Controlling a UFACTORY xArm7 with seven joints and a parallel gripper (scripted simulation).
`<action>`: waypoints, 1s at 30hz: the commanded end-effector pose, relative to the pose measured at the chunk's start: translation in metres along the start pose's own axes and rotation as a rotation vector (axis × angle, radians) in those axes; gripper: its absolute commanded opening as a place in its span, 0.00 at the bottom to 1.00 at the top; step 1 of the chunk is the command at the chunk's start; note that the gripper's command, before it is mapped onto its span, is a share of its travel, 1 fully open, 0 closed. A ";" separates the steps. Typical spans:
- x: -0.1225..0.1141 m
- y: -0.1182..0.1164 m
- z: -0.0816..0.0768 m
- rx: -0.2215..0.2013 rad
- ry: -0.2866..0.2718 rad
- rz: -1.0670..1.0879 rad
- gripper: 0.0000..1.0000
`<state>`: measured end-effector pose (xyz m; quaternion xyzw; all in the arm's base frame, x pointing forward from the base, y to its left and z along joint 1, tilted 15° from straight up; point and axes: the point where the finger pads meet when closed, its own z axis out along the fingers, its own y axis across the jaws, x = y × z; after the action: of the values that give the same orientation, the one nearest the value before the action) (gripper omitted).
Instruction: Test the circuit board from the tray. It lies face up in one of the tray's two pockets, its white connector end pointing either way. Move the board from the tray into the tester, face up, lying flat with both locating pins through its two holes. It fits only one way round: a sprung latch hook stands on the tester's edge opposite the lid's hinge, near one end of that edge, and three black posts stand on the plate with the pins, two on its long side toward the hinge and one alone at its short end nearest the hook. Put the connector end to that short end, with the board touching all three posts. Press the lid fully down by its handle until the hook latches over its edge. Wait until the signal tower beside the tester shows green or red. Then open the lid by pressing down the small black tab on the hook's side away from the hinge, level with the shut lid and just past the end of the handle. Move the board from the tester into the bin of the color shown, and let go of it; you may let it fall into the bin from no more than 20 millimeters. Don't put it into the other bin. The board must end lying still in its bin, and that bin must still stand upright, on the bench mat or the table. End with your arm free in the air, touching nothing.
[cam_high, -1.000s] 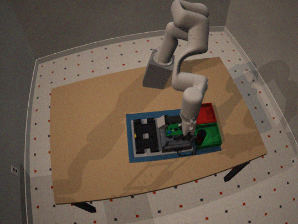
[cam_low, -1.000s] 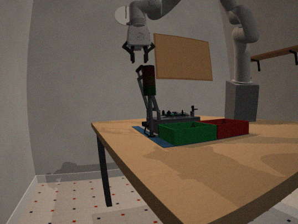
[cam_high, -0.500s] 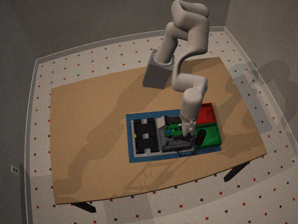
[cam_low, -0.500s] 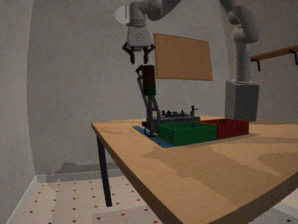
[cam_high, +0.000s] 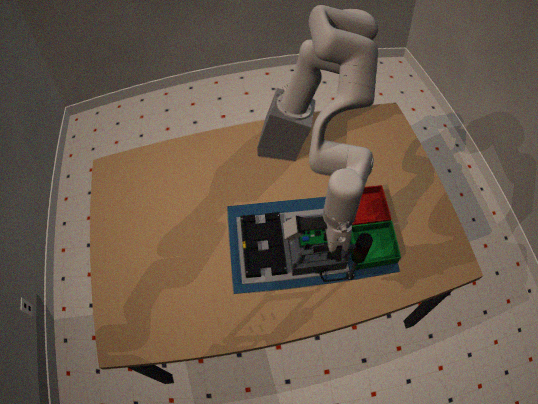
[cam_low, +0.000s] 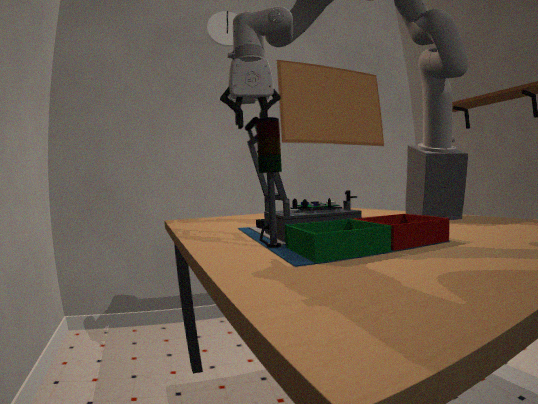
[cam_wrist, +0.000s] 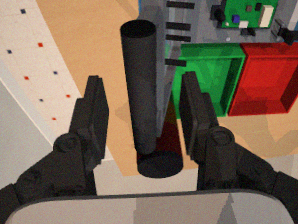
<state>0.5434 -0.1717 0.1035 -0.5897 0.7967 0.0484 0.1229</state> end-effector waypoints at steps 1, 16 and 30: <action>0.001 -0.002 0.001 0.006 0.001 0.000 0.51; 0.001 -0.002 0.002 0.006 0.001 0.000 0.00; 0.001 -0.002 0.002 0.006 0.001 0.000 0.00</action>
<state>0.5443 -0.1711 0.1000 -0.5897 0.7967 0.0481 0.1231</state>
